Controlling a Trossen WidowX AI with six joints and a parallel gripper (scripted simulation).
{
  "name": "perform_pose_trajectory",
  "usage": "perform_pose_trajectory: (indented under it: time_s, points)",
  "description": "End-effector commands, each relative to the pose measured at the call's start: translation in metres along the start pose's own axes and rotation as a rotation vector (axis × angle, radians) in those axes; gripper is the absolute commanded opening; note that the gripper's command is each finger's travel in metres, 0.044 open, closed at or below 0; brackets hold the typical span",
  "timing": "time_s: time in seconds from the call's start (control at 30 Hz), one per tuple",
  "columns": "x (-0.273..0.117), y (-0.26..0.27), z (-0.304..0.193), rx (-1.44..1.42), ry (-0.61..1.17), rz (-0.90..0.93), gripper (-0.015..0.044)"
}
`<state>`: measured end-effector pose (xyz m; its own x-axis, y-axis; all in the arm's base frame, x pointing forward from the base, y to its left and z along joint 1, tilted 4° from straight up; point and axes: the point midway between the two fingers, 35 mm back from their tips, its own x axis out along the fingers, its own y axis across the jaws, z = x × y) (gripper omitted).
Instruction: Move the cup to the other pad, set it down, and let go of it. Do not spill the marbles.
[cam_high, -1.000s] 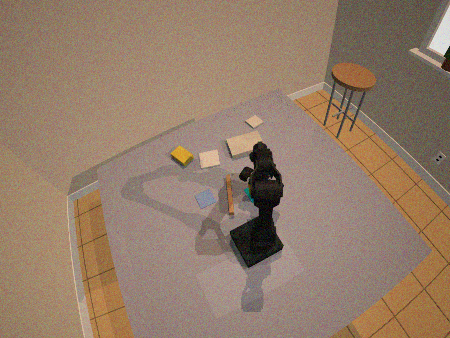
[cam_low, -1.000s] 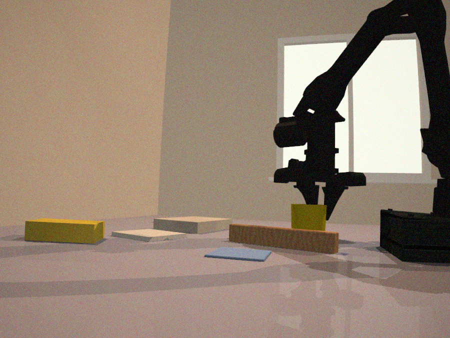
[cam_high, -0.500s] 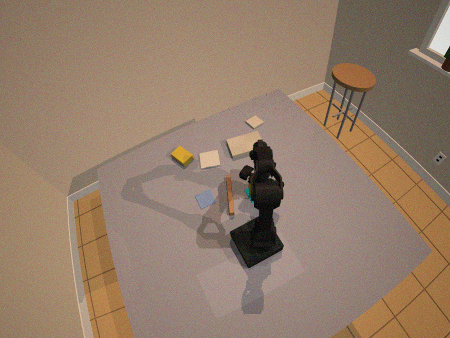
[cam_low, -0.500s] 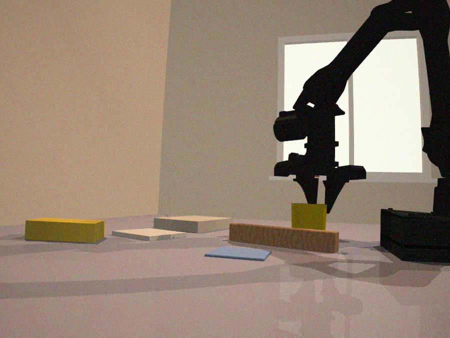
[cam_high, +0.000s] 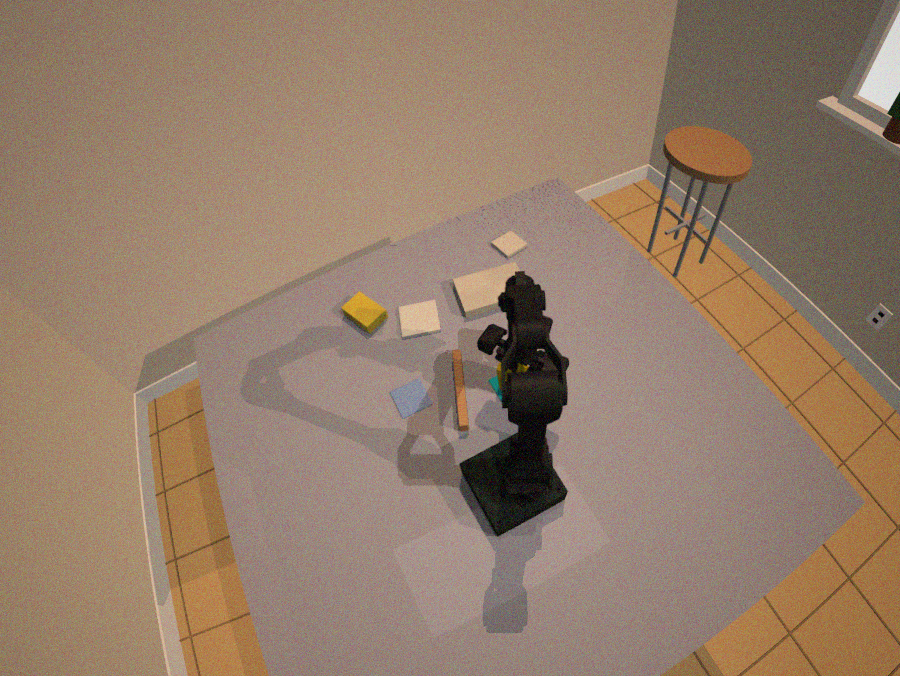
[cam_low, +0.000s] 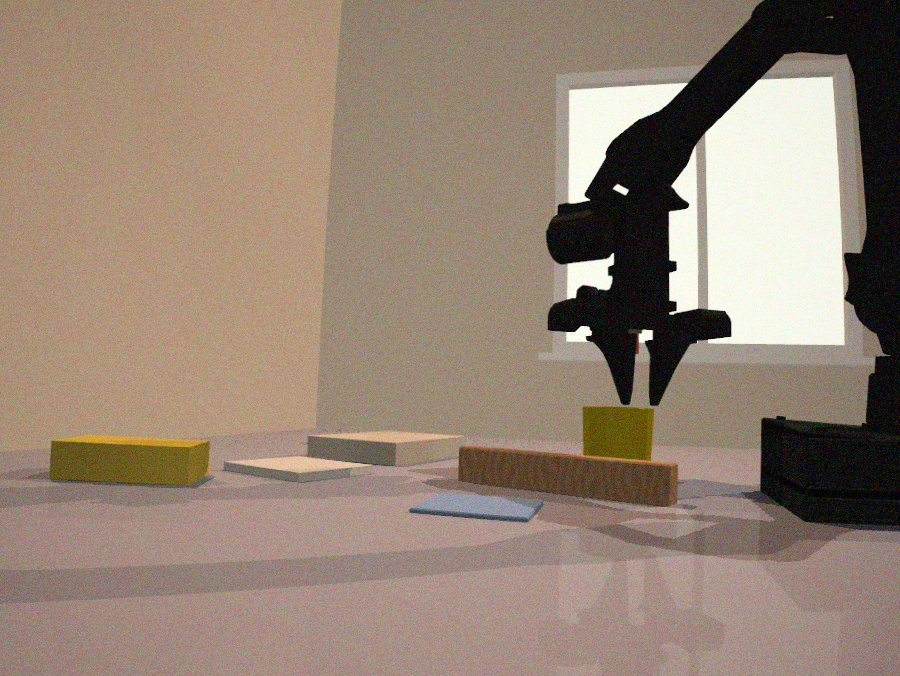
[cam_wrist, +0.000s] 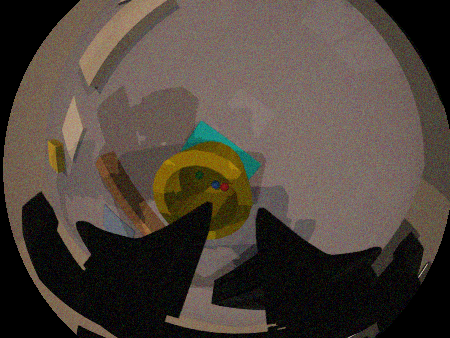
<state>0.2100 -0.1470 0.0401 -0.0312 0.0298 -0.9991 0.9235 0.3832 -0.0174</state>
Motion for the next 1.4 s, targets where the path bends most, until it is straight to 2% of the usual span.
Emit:
perform_pose_trajectory:
  time_s: [0.0, 0.27, 0.63, 1.2, 1.37]
  points:
    - [-0.007, 0.0, 0.001, -0.001, -0.004, -0.001, 0.0147]
    - [-0.018, 0.0, -0.001, -0.001, -0.004, -0.002, 0.0147]
    - [-0.017, 0.001, -0.001, -0.003, 0.0, 0.0, 0.0435]
    - [-0.076, 0.002, 0.0, -0.001, -0.004, -0.002, 0.044]
    - [-0.074, 0.003, 0.0, -0.005, -0.004, 0.002, 0.044]
